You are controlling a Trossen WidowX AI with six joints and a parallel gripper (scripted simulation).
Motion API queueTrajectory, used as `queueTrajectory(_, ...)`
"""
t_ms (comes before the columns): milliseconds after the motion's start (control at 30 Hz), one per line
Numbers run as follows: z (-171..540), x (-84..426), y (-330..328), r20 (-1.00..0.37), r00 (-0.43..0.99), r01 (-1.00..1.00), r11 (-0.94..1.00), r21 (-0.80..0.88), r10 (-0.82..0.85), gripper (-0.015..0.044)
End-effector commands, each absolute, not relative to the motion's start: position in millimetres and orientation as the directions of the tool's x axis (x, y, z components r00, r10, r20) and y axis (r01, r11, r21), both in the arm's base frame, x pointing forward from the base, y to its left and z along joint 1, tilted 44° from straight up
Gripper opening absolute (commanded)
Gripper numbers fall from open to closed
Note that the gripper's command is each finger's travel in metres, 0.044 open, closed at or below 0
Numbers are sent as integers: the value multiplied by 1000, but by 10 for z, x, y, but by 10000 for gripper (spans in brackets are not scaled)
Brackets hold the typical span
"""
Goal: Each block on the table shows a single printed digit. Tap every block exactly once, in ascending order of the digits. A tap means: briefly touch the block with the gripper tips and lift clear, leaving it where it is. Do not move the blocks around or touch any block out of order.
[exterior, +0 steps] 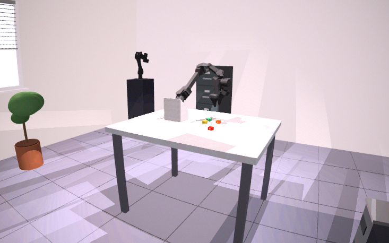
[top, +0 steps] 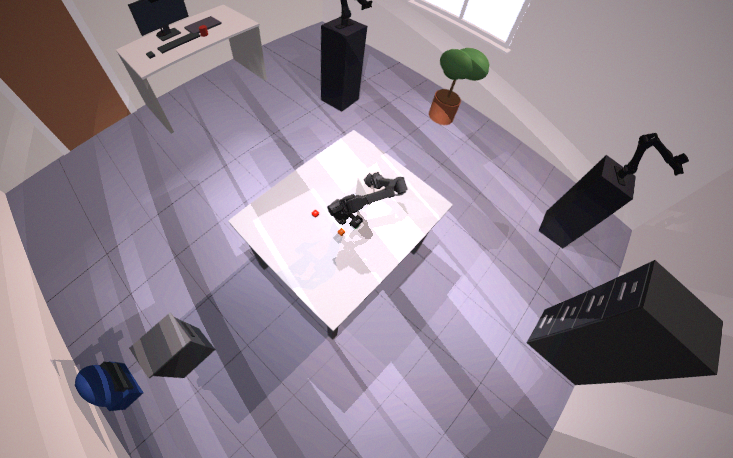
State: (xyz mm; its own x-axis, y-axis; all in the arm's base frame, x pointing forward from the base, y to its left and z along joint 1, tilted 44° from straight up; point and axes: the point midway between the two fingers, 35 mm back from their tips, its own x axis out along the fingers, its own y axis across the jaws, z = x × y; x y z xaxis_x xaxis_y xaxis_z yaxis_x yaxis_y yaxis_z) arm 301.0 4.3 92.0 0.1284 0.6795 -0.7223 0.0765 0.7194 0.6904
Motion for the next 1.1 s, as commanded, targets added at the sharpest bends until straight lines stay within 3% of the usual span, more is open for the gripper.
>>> queueTrajectory(0,891,3135,12,-720,127,83,716,693,682,400)
queueTrajectory(667,878,3144,-5,-721,127,83,717,692,682,400)
queueTrajectory(1067,-245,3351,-1279,-729,128,84,725,683,672,400)
